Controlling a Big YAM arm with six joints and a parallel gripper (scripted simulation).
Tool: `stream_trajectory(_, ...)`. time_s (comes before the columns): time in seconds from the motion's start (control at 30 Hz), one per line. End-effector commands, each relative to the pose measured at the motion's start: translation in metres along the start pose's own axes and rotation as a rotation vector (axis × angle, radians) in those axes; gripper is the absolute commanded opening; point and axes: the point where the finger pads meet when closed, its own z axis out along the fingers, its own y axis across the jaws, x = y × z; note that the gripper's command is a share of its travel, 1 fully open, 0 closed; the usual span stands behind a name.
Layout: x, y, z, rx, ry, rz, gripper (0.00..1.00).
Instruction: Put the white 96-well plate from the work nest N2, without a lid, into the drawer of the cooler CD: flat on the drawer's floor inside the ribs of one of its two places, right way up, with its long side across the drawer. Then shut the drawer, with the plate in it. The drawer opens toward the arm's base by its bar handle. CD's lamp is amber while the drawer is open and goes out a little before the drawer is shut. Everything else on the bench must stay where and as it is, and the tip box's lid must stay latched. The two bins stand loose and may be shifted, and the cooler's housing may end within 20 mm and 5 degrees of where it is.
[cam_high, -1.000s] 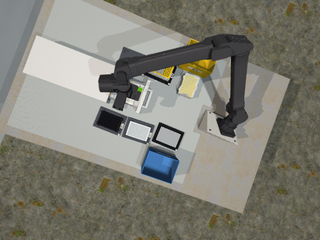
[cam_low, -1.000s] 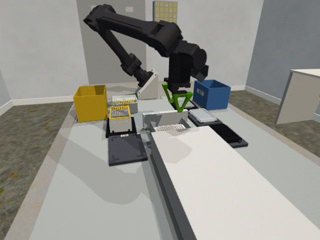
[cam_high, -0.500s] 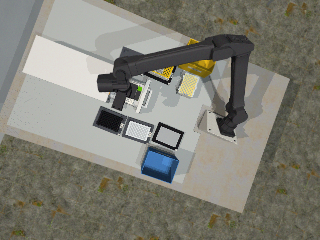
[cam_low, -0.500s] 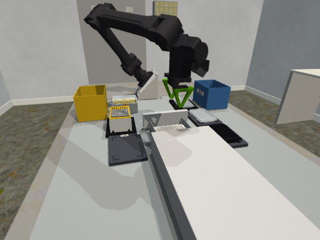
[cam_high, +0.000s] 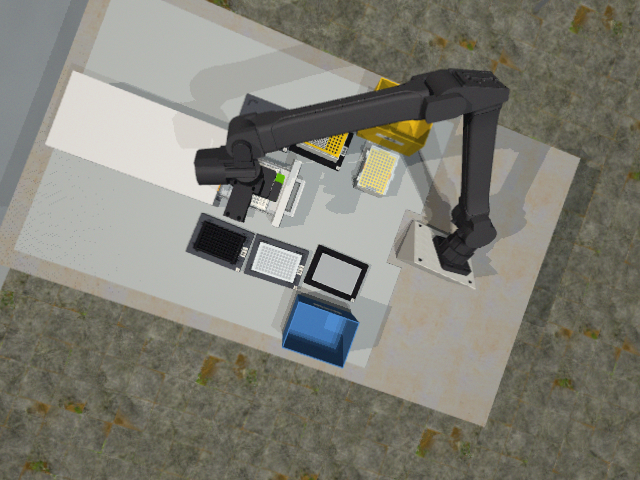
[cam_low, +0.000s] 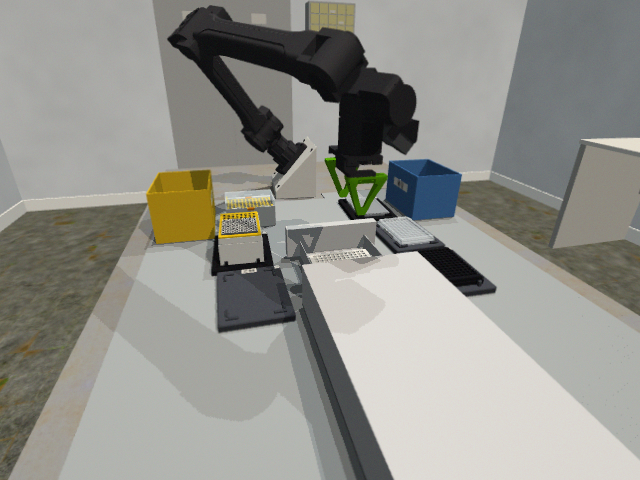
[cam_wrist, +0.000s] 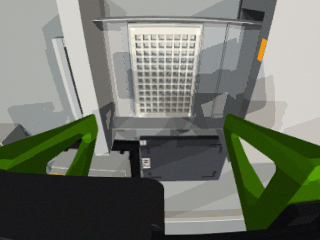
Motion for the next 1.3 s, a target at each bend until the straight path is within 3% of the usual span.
stream_trajectory(0.0,0.004,-0.009,-0.017,0.031,-0.012,0.022,1.0)
stream_trajectory(0.77,0.004,-0.009,-0.017,0.031,-0.012,0.022,1.0)
stream_trajectory(0.8,0.036,-0.019,-0.021,0.037,-0.017,0.047,0.0)
stream_trajectory(0.83,0.027,-0.003,-0.008,0.017,-0.012,0.028,0.0)
stream_trajectory(0.97,0.025,0.012,-0.005,0.019,-0.016,0.045,0.0)
stream_trajectory(1.1,0.012,0.029,-0.017,0.043,-0.015,0.029,0.0)
stream_trajectory(1.27,0.014,0.045,-0.011,0.038,-0.015,0.033,0.0)
